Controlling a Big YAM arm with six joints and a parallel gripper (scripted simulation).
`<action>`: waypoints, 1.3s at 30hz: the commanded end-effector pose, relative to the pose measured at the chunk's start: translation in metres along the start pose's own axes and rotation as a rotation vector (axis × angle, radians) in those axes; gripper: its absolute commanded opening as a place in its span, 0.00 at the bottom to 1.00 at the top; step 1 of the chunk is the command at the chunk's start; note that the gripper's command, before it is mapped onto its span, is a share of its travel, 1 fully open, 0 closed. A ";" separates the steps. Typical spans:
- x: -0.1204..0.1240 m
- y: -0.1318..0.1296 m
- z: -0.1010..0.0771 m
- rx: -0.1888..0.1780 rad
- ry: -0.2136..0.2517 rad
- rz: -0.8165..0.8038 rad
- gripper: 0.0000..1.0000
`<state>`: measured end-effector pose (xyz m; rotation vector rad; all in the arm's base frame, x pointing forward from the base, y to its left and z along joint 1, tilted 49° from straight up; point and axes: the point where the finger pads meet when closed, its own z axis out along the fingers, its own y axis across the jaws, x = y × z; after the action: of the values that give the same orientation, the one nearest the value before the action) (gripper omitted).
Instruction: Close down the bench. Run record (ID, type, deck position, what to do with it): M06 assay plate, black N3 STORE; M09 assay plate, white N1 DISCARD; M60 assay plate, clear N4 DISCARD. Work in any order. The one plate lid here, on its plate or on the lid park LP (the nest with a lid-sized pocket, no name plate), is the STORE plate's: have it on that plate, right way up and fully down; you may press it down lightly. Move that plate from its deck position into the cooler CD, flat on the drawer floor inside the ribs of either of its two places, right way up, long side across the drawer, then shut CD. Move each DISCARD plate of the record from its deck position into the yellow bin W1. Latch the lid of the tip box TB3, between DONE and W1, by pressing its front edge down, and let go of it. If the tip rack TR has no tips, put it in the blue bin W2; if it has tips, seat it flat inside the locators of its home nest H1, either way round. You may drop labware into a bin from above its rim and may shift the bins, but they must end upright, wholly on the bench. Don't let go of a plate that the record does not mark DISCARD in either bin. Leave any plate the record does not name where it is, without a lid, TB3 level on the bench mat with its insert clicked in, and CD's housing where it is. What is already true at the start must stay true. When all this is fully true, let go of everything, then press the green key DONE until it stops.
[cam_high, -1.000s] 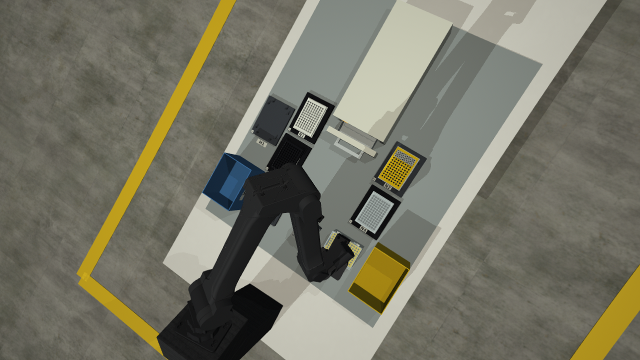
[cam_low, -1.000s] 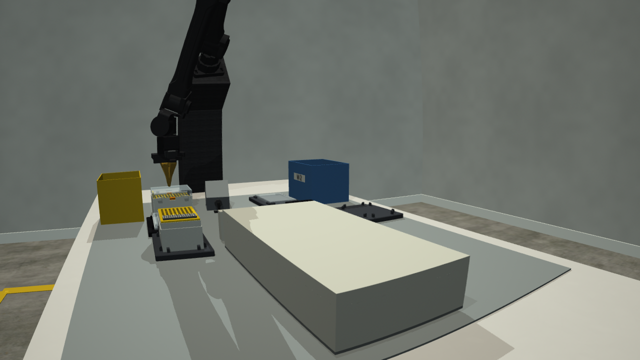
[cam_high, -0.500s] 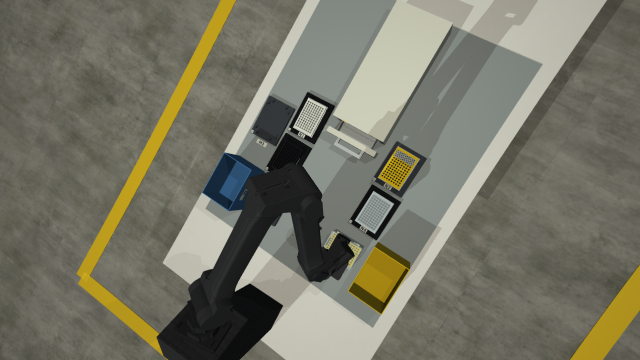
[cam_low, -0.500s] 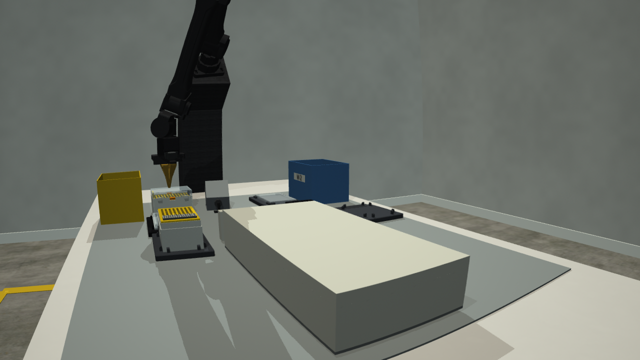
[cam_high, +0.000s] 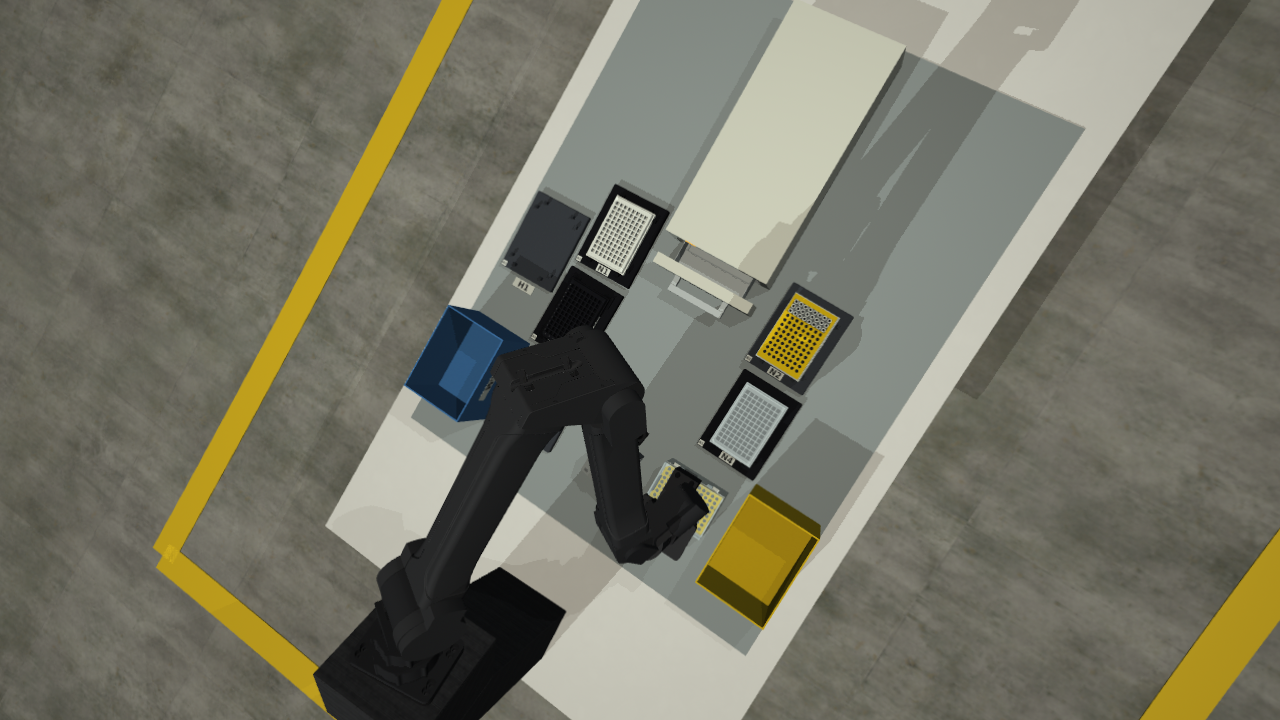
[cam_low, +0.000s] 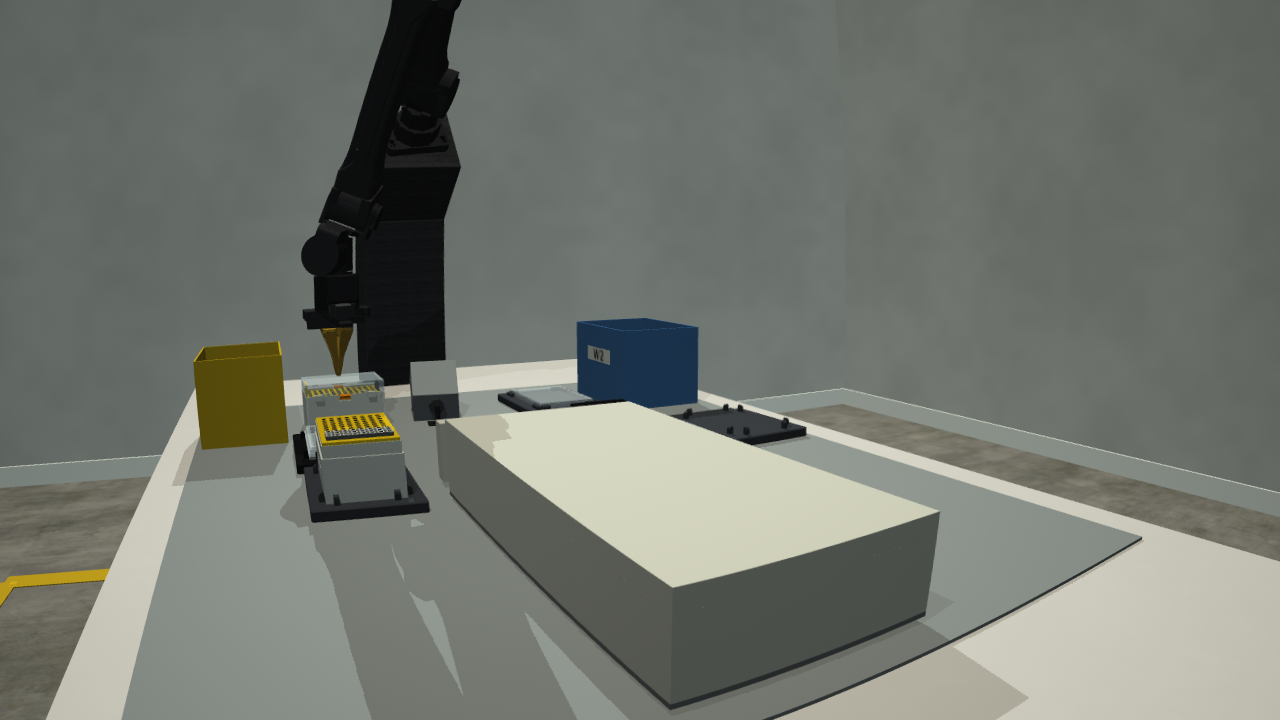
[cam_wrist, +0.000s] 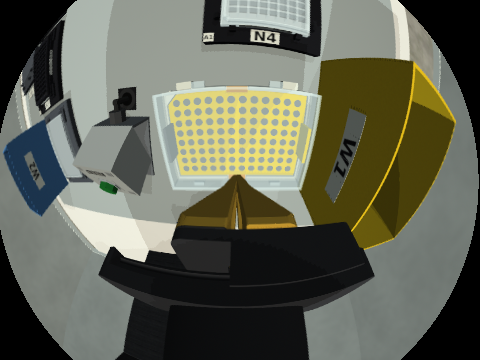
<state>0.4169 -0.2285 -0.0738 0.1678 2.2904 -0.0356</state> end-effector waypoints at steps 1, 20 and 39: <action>-0.002 0.004 0.010 -0.003 -0.007 -0.001 0.00; -0.002 0.004 0.015 -0.003 -0.007 -0.001 0.00; -0.002 0.004 0.015 -0.003 -0.007 -0.001 0.00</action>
<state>0.4170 -0.2285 -0.0741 0.1717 2.2869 -0.0352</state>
